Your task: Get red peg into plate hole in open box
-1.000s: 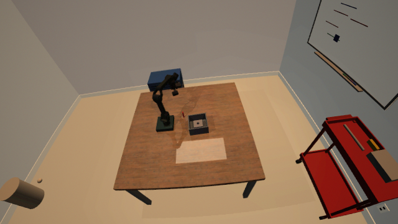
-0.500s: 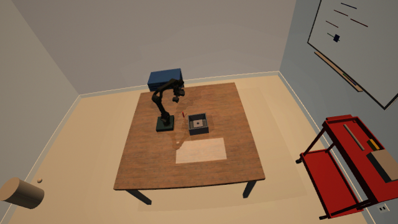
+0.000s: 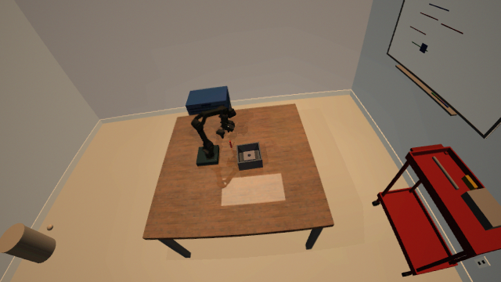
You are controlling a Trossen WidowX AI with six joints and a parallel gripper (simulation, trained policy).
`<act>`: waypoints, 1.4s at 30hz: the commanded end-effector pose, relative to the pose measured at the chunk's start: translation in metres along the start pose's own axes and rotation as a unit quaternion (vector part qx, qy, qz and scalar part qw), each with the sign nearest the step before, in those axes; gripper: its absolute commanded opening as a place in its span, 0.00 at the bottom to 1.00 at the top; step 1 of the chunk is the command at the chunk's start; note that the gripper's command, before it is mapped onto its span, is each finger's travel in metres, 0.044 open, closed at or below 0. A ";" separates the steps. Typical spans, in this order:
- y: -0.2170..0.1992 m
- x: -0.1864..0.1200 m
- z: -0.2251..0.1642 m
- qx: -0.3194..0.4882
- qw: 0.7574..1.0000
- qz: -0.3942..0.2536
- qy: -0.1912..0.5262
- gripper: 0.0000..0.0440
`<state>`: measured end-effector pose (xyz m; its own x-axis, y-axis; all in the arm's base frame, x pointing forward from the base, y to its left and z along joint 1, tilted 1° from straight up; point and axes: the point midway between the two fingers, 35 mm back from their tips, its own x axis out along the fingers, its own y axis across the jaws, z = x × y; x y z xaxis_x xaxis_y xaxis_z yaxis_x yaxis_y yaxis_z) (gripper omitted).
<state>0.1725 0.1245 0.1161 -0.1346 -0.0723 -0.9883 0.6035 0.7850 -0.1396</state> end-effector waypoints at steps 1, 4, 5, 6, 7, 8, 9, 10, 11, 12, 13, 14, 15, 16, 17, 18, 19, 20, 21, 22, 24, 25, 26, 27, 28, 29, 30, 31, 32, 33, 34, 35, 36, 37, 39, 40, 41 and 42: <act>-0.007 0.018 0.009 0.033 0.999 -0.021 -0.008 1.00; -0.007 0.030 0.014 0.045 0.999 -0.027 -0.014 1.00; -0.007 0.034 0.015 0.049 0.998 -0.028 -0.016 1.00; -0.006 0.038 0.017 0.051 0.998 -0.028 -0.018 1.00; -0.006 0.042 0.018 0.054 0.998 -0.029 -0.020 1.00; -0.006 0.046 0.020 0.056 0.998 -0.029 -0.023 1.00; -0.005 0.050 0.021 0.058 0.998 -0.029 -0.026 1.00; -0.005 0.054 0.023 0.059 0.997 -0.029 -0.028 1.00; -0.004 0.058 0.024 0.060 0.997 -0.028 -0.031 0.99; -0.003 0.063 0.025 0.061 0.997 -0.028 -0.034 0.99; -0.003 0.067 0.027 0.062 0.997 -0.027 -0.037 0.99; -0.002 0.071 0.028 0.062 0.997 -0.026 -0.040 0.99; -0.002 0.075 0.029 0.062 0.997 -0.025 -0.044 0.99; -0.001 0.079 0.030 0.062 0.997 -0.024 -0.047 0.99; 0.000 0.083 0.032 0.062 0.997 -0.023 -0.050 1.00; 0.000 0.087 0.033 0.062 0.996 -0.022 -0.052 1.00; 0.000 0.090 0.034 0.061 0.996 -0.021 -0.055 1.00; 0.001 0.093 0.035 0.060 0.996 -0.021 -0.057 0.99; 0.001 0.096 0.036 0.059 0.996 -0.021 -0.059 0.97; 0.001 0.099 0.037 0.058 0.996 -0.021 -0.060 0.94; 0.000 0.106 0.037 0.056 0.996 -0.023 -0.060 0.84; 0.000 0.109 0.037 0.056 0.996 -0.025 -0.060 0.78; 0.000 0.111 0.037 0.056 0.996 -0.027 -0.060 0.73; -0.001 0.113 0.038 0.056 0.996 -0.029 -0.059 0.67; -0.001 0.115 0.038 0.056 0.996 -0.031 -0.059 0.61; -0.001 0.117 0.038 0.056 0.996 -0.033 -0.058 0.55; -0.001 0.118 0.039 0.057 0.996 -0.034 -0.057 0.49; -0.001 0.118 0.039 0.057 0.996 -0.036 -0.057 0.43; -0.002 0.119 0.039 0.057 0.996 -0.037 -0.056 0.37; -0.002 0.119 0.040 0.058 0.996 -0.039 -0.056 0.31; -0.002 0.120 0.040 0.058 0.996 -0.041 -0.055 0.25; -0.002 0.120 0.040 0.059 0.996 -0.043 -0.054 0.19; -0.002 0.120 0.040 0.059 0.996 -0.045 -0.054 0.13; -0.003 0.121 0.041 0.059 0.996 -0.048 -0.053 0.07; -0.004 0.121 0.041 0.060 0.995 -0.054 -0.052 0.00; -0.005 0.117 0.045 0.059 0.995 -0.056 -0.060 0.00; -0.005 0.113 0.048 0.058 0.995 -0.055 -0.067 0.00; -0.005 0.109 0.051 0.058 0.994 -0.054 -0.074 0.00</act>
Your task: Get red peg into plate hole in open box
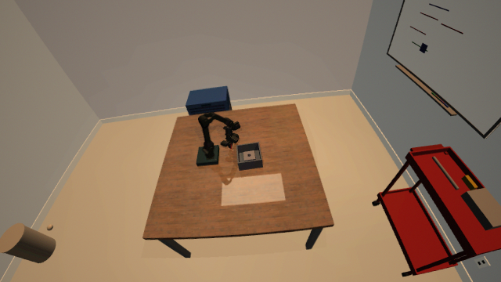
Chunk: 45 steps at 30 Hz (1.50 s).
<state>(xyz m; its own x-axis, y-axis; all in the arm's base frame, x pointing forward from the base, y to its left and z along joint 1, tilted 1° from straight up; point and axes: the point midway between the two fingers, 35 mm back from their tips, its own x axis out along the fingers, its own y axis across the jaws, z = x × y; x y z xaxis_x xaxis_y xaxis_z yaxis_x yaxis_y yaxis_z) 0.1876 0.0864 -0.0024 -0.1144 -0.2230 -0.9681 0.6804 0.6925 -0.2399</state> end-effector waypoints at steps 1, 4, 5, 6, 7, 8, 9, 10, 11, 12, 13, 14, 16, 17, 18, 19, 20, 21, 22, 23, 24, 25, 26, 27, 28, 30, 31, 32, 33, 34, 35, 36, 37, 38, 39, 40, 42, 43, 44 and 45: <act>-0.001 -0.011 0.013 0.000 1.000 -0.001 -0.023 0.00; -0.003 -0.022 0.021 0.001 0.999 0.002 -0.039 0.00; -0.004 -0.026 0.025 0.002 0.999 0.003 -0.044 0.00; -0.005 -0.031 0.028 0.003 0.999 0.003 -0.049 0.00; -0.006 -0.035 0.031 0.004 0.999 0.004 -0.054 0.00; -0.007 -0.040 0.034 0.006 0.998 0.005 -0.059 0.00; -0.008 -0.045 0.037 0.007 0.998 0.007 -0.064 0.00; -0.008 -0.050 0.041 0.009 0.998 0.008 -0.069 0.00; -0.009 -0.055 0.044 0.011 0.997 0.010 -0.073 0.00; -0.010 -0.060 0.048 0.014 0.997 0.012 -0.078 0.00; -0.011 -0.065 0.052 0.017 0.996 0.015 -0.083 0.00; -0.011 -0.070 0.056 0.020 0.996 0.017 -0.088 0.00; -0.013 -0.081 0.064 0.029 0.995 0.023 -0.097 0.00; -0.014 -0.086 0.068 0.034 0.994 0.025 -0.101 0.00; -0.015 -0.091 0.073 0.039 0.993 0.027 -0.106 0.00; -0.017 -0.096 0.077 0.045 0.993 0.028 -0.110 0.00; -0.018 -0.100 0.081 0.051 0.992 0.029 -0.113 0.00; -0.020 -0.103 0.085 0.058 0.991 0.030 -0.116 0.00; -0.022 -0.105 0.089 0.064 0.990 0.030 -0.119 0.00; -0.024 -0.107 0.093 0.071 0.990 0.030 -0.121 0.00; -0.027 -0.108 0.098 0.078 0.989 0.030 -0.122 0.00; -0.029 -0.109 0.102 0.084 0.988 0.030 -0.124 0.00; -0.031 -0.110 0.106 0.091 0.988 0.030 -0.125 0.00; -0.032 -0.111 0.111 0.097 0.987 0.030 -0.127 0.00; -0.034 -0.111 0.115 0.103 0.986 0.030 -0.128 0.00; -0.037 -0.111 0.124 0.114 0.984 0.030 -0.130 0.00; -0.039 -0.111 0.129 0.119 0.984 0.030 -0.131 0.00; -0.040 -0.110 0.134 0.123 0.983 0.030 -0.132 0.00; -0.042 -0.110 0.138 0.127 0.982 0.030 -0.133 0.00; -0.043 -0.108 0.143 0.131 0.982 0.030 -0.133 0.00; -0.045 -0.107 0.147 0.135 0.981 0.030 -0.134 0.00; -0.046 -0.106 0.152 0.138 0.981 0.030 -0.134 0.00; -0.047 -0.104 0.156 0.140 0.980 0.030 -0.134 0.00; -0.048 -0.102 0.161 0.143 0.980 0.031 -0.134 0.00; -0.049 -0.100 0.165 0.144 0.980 0.031 -0.134 0.00; -0.050 -0.098 0.170 0.145 0.980 0.032 -0.134 0.00; -0.051 -0.094 0.178 0.146 0.980 0.034 -0.133 0.00; -0.051 -0.092 0.182 0.146 0.980 0.035 -0.133 0.00; -0.052 -0.089 0.186 0.146 0.980 0.036 -0.132 0.00; -0.052 -0.087 0.189 0.145 0.980 0.038 -0.131 0.00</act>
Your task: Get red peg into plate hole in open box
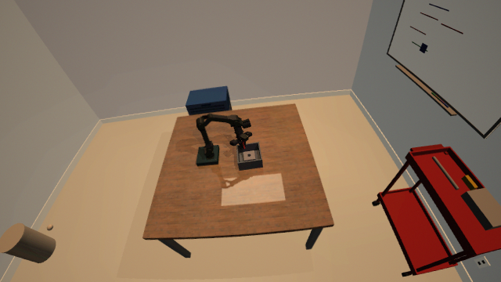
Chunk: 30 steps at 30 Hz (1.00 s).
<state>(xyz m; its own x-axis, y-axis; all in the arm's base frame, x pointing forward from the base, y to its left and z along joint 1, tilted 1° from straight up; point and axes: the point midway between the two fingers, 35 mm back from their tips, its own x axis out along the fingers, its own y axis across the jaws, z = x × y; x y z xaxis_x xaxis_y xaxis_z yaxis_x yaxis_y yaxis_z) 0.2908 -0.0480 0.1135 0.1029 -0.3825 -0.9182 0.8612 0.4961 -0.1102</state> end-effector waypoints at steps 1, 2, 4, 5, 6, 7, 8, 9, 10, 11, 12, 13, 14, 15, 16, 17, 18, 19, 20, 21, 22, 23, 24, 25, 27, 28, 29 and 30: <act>0.002 0.014 0.014 -0.001 1.000 0.006 0.005 0.00; 0.002 0.017 0.016 -0.002 1.000 0.008 0.007 0.00; 0.003 0.024 0.021 -0.007 1.000 0.011 0.012 0.00; 0.003 0.027 0.022 -0.010 1.000 0.013 0.014 0.00; 0.004 0.030 0.024 -0.014 1.000 0.015 0.017 0.00; 0.004 0.033 0.025 -0.018 1.000 0.017 0.020 0.00; 0.005 0.036 0.027 -0.022 0.999 0.019 0.022 0.00; 0.005 0.039 0.028 -0.026 0.999 0.021 0.025 0.00; 0.006 0.042 0.028 -0.031 0.999 0.023 0.028 0.00; 0.006 0.045 0.029 -0.035 0.999 0.025 0.031 0.00; 0.007 0.048 0.029 -0.040 0.998 0.028 0.033 0.00; 0.007 0.051 0.029 -0.045 0.998 0.030 0.036 0.00; 0.008 0.054 0.028 -0.051 0.997 0.032 0.039 0.00; 0.008 0.056 0.028 -0.056 0.997 0.034 0.043 0.00; 0.009 0.059 0.027 -0.062 0.996 0.036 0.047 0.00; 0.009 0.062 0.026 -0.068 0.996 0.038 0.051 0.01; 0.009 0.064 0.024 -0.074 0.995 0.039 0.055 0.03; 0.009 0.067 0.023 -0.079 0.994 0.040 0.060 0.06; 0.009 0.070 0.022 -0.083 0.994 0.041 0.064 0.11; 0.010 0.072 0.021 -0.088 0.993 0.042 0.068 0.16; 0.010 0.074 0.021 -0.091 0.992 0.042 0.071 0.21; 0.010 0.076 0.021 -0.094 0.992 0.043 0.074 0.26; 0.010 0.078 0.021 -0.095 0.992 0.043 0.076 0.32; 0.010 0.080 0.021 -0.095 0.991 0.044 0.079 0.37; 0.010 0.081 0.022 -0.100 0.990 0.046 0.085 0.43; 0.009 0.080 0.023 -0.106 0.989 0.046 0.087 0.43; 0.009 0.080 0.024 -0.111 0.989 0.047 0.089 0.44; 0.008 0.079 0.025 -0.115 0.988 0.047 0.091 0.44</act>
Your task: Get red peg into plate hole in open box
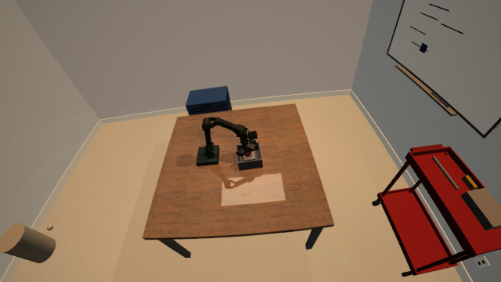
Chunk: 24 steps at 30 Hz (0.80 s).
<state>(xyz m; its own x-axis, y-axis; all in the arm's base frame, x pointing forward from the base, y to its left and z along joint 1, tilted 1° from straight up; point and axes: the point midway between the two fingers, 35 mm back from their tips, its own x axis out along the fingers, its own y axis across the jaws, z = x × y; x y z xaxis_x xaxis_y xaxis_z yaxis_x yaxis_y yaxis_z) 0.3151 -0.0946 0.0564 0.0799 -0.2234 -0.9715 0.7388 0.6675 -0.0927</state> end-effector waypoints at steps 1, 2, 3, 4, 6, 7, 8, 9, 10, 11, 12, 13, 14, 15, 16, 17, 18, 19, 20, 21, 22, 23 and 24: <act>0.003 0.006 0.002 -0.020 1.000 0.006 0.016 0.44; 0.003 0.005 0.005 -0.023 1.000 0.005 0.016 0.44; 0.003 0.003 0.008 -0.026 1.000 0.005 0.015 0.45; 0.004 0.001 0.011 -0.028 0.999 0.007 0.014 0.46; 0.007 -0.004 0.017 -0.033 0.999 0.011 0.011 0.47; 0.009 -0.006 0.020 -0.033 0.999 0.014 0.009 0.49; 0.011 -0.007 0.023 -0.033 0.999 0.017 0.009 0.55; 0.013 -0.008 0.025 -0.032 0.999 0.020 0.010 0.61; 0.015 -0.009 0.028 -0.032 0.999 0.023 0.010 0.67; 0.018 -0.010 0.030 -0.031 0.999 0.026 0.011 0.73; 0.020 -0.011 0.033 -0.031 0.999 0.030 0.012 0.79; 0.023 -0.012 0.036 -0.030 0.999 0.033 0.013 0.85; 0.025 -0.014 0.038 -0.030 0.999 0.037 0.013 0.91; 0.028 -0.015 0.041 -0.030 0.999 0.041 0.014 0.97; 0.031 -0.017 0.044 -0.030 0.998 0.045 0.015 1.00; 0.034 -0.019 0.046 -0.030 0.998 0.050 0.016 1.00; 0.037 -0.020 0.049 -0.030 0.998 0.054 0.016 1.00; 0.040 -0.022 0.051 -0.031 0.998 0.058 0.017 1.00; 0.042 -0.023 0.053 -0.032 0.997 0.062 0.018 1.00; 0.046 -0.025 0.056 -0.032 0.997 0.067 0.020 1.00; 0.049 -0.027 0.058 -0.032 0.997 0.071 0.020 1.00; 0.052 -0.029 0.060 -0.032 0.996 0.076 0.020 1.00; 0.056 -0.032 0.063 -0.032 0.996 0.081 0.019 1.00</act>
<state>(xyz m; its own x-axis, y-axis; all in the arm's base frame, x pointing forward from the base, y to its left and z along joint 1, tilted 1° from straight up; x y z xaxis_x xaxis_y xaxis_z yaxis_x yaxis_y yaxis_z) 0.3677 -0.1023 0.0828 0.0872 -0.1200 -0.9889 0.6859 0.7272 -0.0278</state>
